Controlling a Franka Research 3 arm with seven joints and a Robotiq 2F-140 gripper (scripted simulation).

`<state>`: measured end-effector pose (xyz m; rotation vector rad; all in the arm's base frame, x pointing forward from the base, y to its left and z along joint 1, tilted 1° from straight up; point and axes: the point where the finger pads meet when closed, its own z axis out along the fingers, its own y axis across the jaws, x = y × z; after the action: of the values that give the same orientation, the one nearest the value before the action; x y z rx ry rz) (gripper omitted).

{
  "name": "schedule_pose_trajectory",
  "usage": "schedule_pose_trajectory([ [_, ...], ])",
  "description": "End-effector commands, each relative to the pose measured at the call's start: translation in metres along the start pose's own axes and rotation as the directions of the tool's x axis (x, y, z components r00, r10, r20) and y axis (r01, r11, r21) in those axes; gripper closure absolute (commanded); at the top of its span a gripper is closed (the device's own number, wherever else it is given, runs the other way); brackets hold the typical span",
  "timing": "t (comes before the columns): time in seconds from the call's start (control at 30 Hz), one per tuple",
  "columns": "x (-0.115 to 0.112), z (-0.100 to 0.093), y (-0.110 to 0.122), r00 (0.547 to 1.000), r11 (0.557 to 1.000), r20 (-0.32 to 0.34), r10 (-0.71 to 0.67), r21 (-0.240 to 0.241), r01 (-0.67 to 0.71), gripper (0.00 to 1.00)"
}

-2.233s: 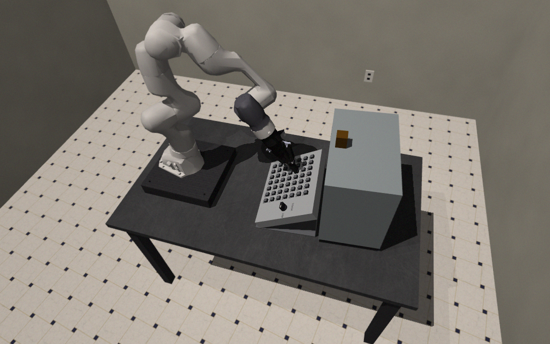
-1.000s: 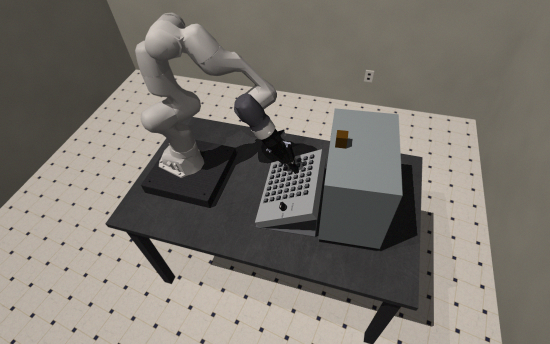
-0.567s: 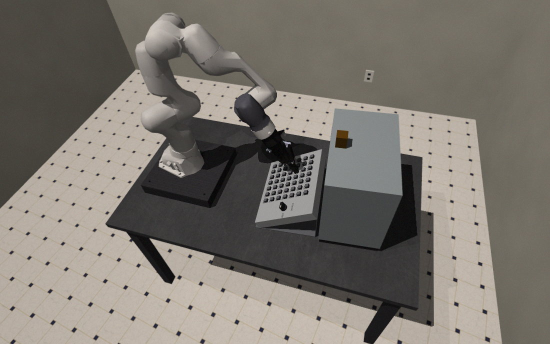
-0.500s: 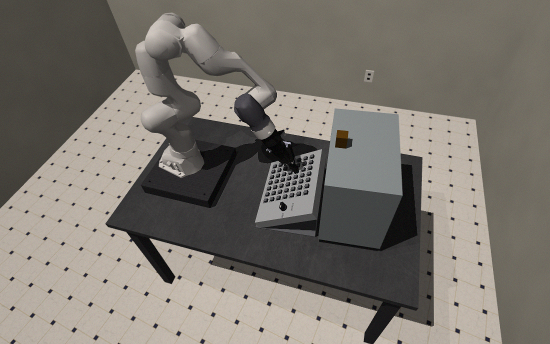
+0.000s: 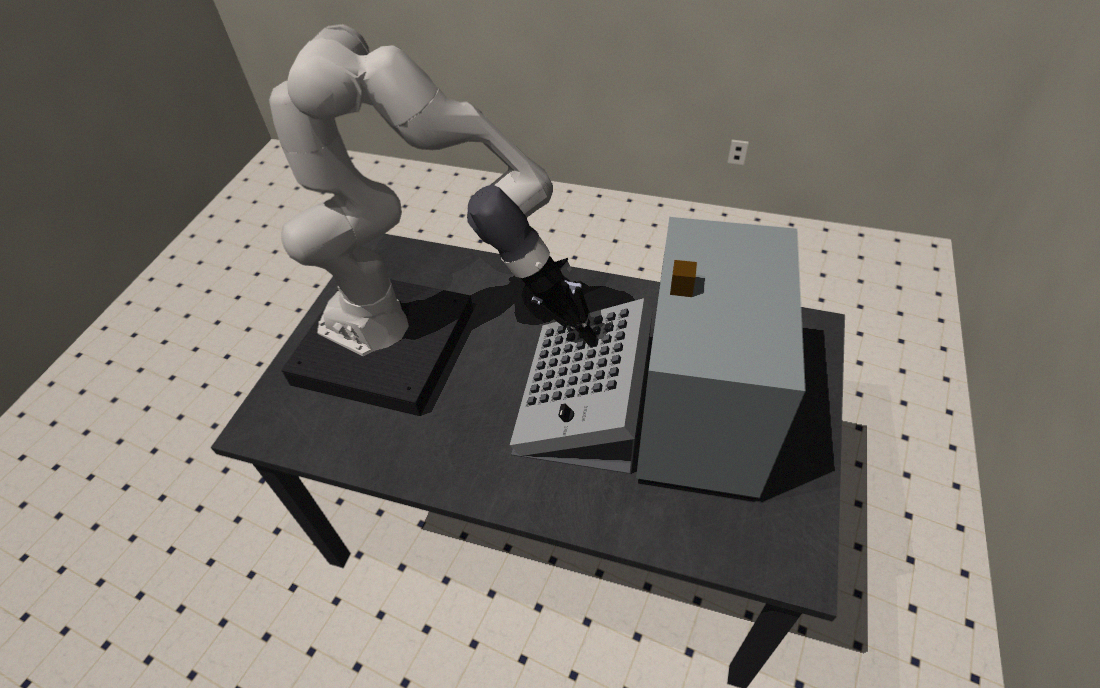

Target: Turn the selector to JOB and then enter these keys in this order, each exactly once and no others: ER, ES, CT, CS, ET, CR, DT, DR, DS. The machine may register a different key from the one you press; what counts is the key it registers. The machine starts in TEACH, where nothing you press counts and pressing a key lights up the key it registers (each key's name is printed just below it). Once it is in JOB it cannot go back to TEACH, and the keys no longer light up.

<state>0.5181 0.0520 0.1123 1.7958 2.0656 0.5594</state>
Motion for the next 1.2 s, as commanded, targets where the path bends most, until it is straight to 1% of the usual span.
schedule_pose_trajectory([
  [0.0, 0.0, -0.002, 0.0, 1.0, 1.0, -0.002, 0.002, 0.001, -0.002, 0.9],
  [0.13, 0.0, -0.006, 0.0, 1.0, 1.0, -0.002, 0.002, 0.001, -0.002, 0.9],
  [0.53, 0.0, -0.026, 0.0, 1.0, 1.0, -0.002, 0.002, 0.001, -0.002, 0.9],
  [1.17, 0.0, -0.029, 0.0, 1.0, 1.0, -0.002, 0.002, 0.001, -0.002, 0.9],
])
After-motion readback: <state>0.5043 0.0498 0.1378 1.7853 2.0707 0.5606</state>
